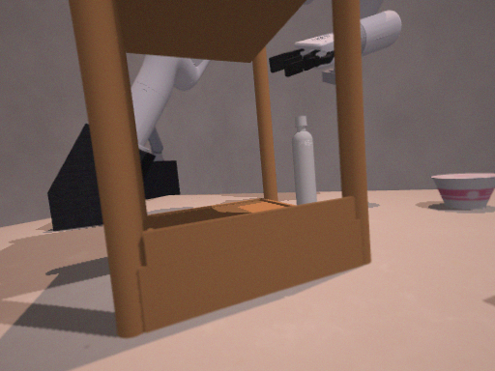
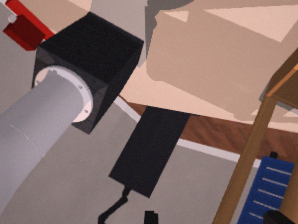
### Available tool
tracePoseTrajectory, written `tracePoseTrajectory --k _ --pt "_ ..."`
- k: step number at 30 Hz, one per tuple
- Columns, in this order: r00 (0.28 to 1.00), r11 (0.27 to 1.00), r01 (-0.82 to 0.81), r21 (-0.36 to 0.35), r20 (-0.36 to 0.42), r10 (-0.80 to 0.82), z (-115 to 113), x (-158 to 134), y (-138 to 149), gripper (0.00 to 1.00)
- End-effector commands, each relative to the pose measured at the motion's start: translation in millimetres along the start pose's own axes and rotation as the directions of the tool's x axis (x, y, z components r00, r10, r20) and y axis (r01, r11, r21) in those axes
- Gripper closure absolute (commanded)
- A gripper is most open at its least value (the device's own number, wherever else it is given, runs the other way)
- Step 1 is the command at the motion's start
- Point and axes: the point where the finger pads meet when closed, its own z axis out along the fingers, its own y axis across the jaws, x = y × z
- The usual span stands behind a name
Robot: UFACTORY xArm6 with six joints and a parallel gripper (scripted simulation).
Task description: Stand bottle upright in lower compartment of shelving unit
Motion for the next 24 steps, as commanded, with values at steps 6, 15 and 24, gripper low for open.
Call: tracePoseTrajectory --k 6,15,24 --pt "0.981 0.987 -0.159 -0.011 0.115 0.159 -8 -3 3 0.33" --pt "0.953 0.969 -0.246 -0.037 0.175 0.249 -13 -4 5 0.33" --pt "0.912 0.941 -0.331 -0.076 0.229 0.339 -18 -4 6 0.33"
